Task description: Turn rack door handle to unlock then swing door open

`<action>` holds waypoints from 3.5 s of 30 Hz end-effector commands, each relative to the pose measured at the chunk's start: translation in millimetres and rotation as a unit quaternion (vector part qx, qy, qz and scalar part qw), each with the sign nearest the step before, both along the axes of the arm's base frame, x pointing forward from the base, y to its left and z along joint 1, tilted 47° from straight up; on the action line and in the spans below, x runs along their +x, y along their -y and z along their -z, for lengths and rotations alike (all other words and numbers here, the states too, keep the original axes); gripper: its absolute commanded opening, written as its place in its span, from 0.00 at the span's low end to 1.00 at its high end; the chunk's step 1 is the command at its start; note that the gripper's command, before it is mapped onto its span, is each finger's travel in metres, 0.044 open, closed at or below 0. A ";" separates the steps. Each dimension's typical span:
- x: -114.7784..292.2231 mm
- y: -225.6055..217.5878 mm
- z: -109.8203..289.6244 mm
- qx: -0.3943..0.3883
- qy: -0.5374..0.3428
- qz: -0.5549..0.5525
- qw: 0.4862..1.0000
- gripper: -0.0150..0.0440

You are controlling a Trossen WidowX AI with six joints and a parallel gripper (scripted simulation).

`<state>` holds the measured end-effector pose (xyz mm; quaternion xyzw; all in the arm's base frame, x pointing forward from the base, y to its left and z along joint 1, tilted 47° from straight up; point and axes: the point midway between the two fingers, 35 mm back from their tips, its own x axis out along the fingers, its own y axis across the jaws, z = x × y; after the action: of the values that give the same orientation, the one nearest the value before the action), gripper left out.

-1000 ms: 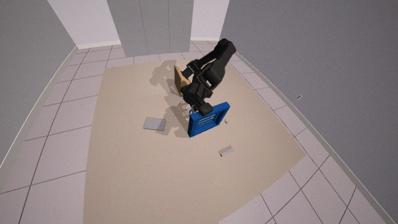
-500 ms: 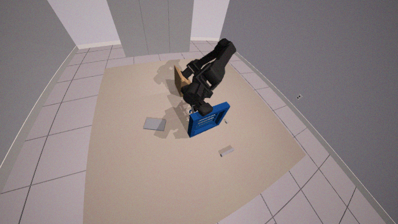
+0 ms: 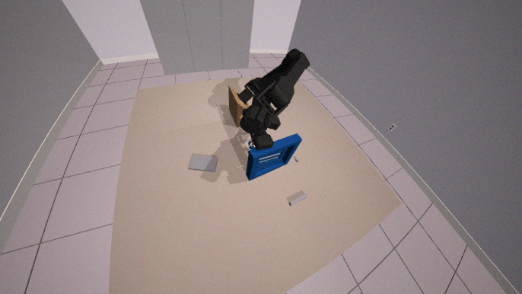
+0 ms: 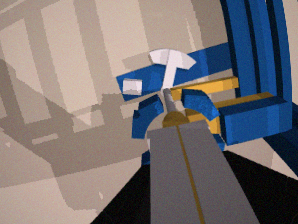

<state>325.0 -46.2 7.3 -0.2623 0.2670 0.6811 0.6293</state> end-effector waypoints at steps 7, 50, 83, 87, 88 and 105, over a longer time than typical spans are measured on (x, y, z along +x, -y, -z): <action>-16.5 -4.0 -5.9 -0.007 -0.084 0.085 0.993 0.30; -86.9 -54.5 -64.4 -0.032 -0.356 0.343 0.869 0.30; -94.0 -101.0 -114.0 -0.045 -0.498 0.477 0.722 0.30; -93.0 -106.4 -119.5 -0.046 -0.512 0.491 0.703 0.30; -92.8 -107.4 -120.6 -0.046 -0.515 0.493 0.699 0.30; -92.6 -108.4 -121.7 -0.047 -0.517 0.495 0.696 0.43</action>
<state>232.2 62.0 128.1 0.2679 0.6723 0.2889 0.6267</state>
